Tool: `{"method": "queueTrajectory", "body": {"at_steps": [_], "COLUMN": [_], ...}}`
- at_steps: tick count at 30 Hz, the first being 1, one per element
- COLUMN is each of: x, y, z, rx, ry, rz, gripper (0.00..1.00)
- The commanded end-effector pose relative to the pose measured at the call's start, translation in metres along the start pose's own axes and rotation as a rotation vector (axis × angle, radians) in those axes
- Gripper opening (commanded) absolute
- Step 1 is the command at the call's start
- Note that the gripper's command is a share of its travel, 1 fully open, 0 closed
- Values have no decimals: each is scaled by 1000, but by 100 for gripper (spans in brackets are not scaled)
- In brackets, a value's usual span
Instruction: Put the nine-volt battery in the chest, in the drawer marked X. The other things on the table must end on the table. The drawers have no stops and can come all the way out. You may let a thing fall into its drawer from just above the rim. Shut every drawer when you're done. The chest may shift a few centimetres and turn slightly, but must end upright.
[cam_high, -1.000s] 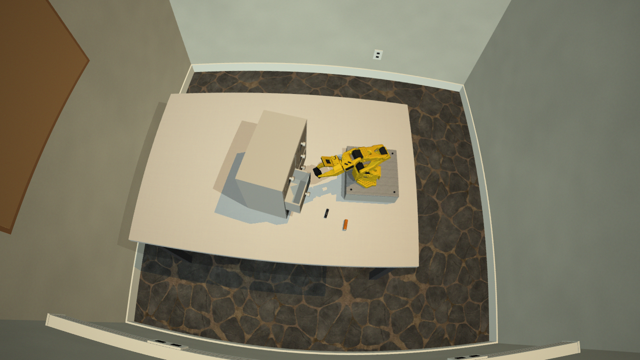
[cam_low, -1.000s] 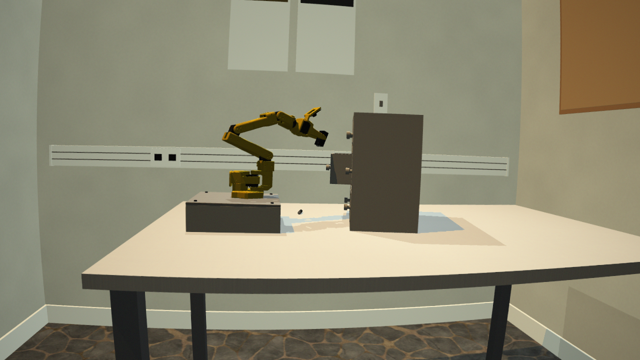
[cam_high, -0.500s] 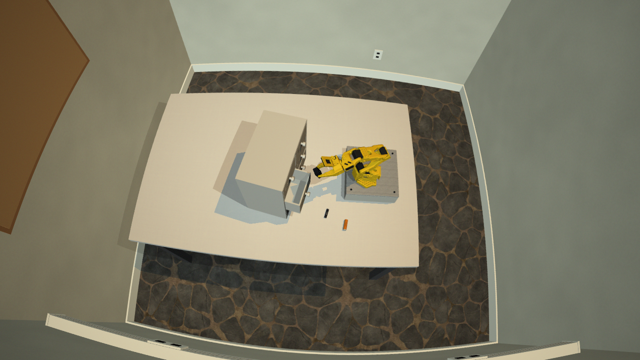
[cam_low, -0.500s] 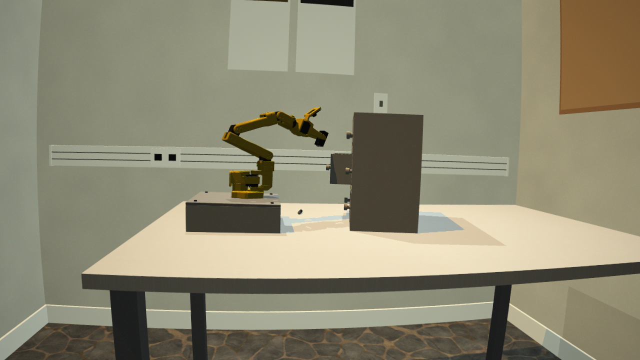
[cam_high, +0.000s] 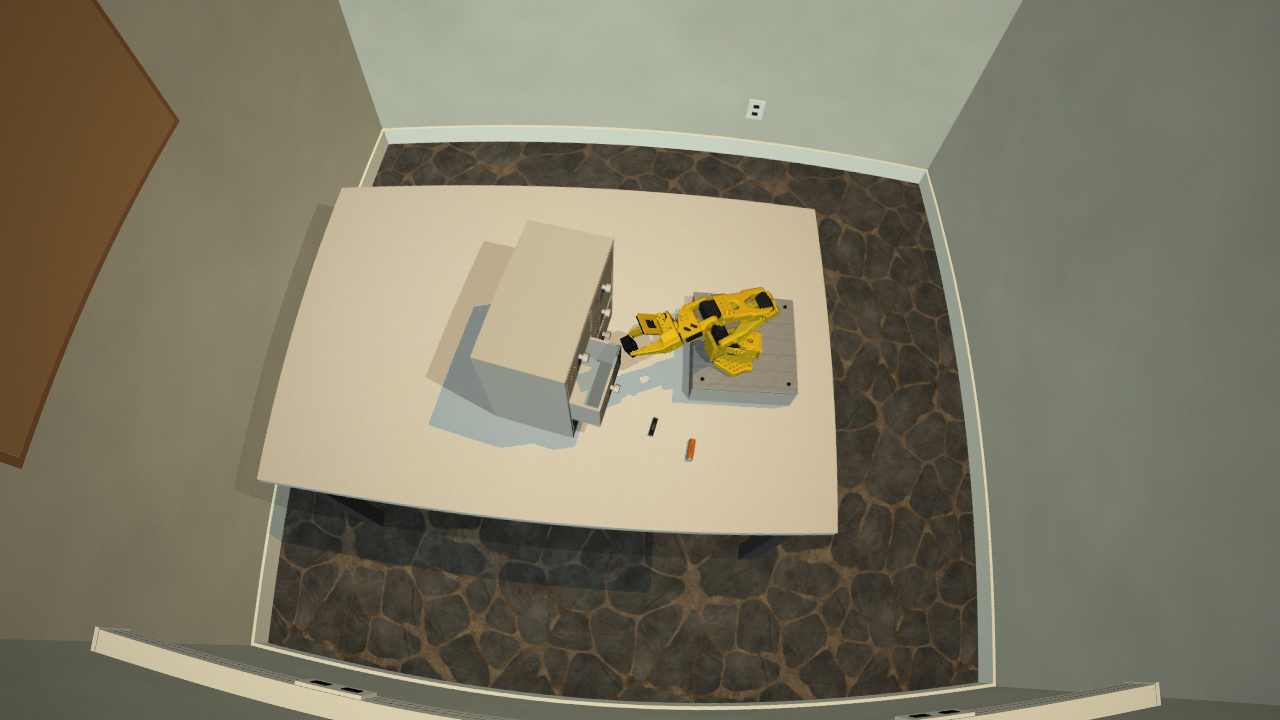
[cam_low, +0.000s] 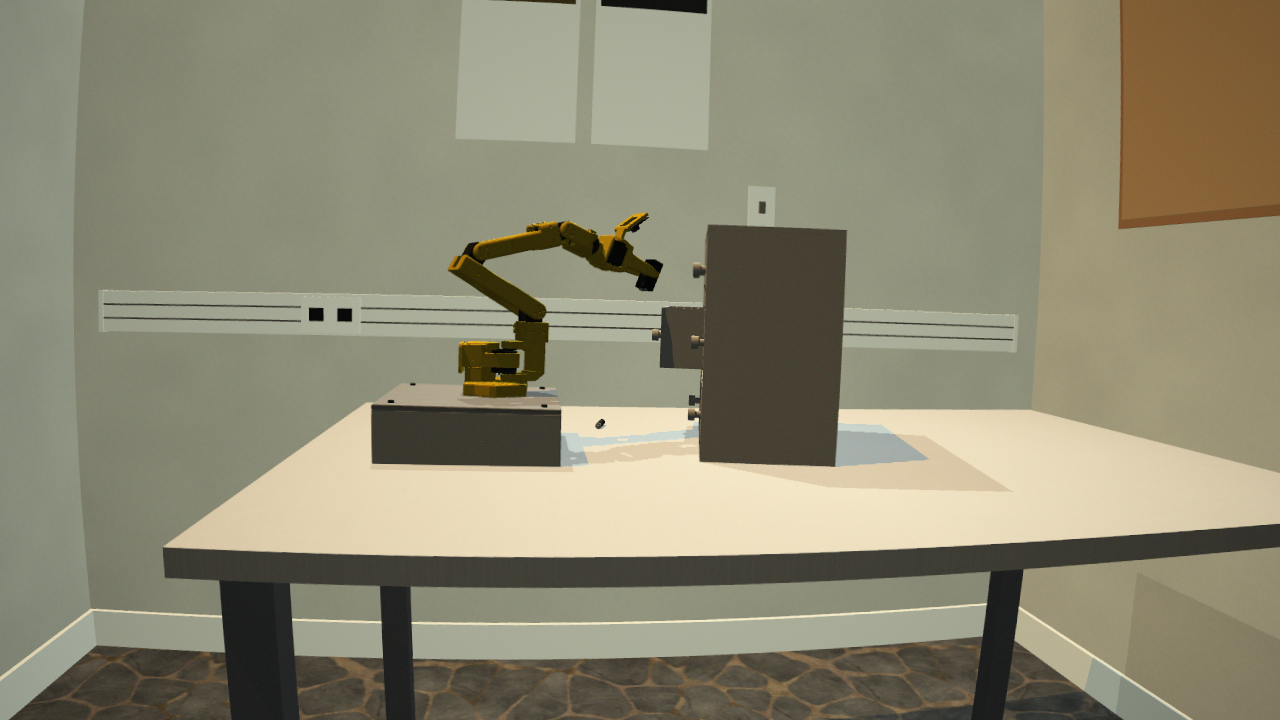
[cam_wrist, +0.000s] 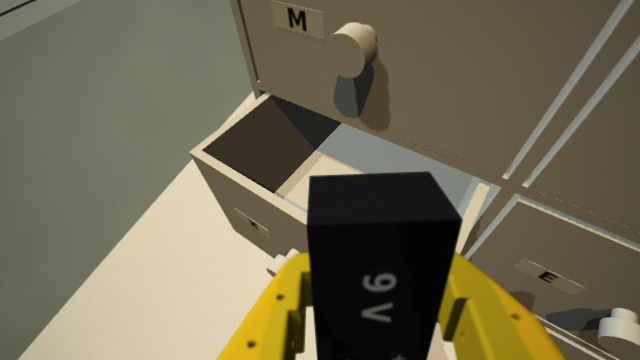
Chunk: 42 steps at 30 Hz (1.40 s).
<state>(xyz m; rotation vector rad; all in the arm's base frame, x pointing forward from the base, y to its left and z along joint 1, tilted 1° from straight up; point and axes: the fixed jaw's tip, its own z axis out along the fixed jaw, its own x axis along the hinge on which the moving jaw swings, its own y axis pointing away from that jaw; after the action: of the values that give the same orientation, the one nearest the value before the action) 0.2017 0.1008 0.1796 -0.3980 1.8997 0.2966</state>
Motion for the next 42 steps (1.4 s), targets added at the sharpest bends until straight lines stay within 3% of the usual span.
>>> {"method": "queueTrajectory", "body": {"at_steps": [1, 9, 11, 14, 42], "x": [-14, -20, -20, -19, -24], "y": [2, 7, 7, 8, 10], "z": [17, 59, 59, 75, 76], "rx": [-9, -21, -21, -26, -30], "ry": [-20, -20, -20, -20, -20], "rz": [-11, -17, -17, -19, -21], "gripper": [0, 0, 0, 0, 0]}}
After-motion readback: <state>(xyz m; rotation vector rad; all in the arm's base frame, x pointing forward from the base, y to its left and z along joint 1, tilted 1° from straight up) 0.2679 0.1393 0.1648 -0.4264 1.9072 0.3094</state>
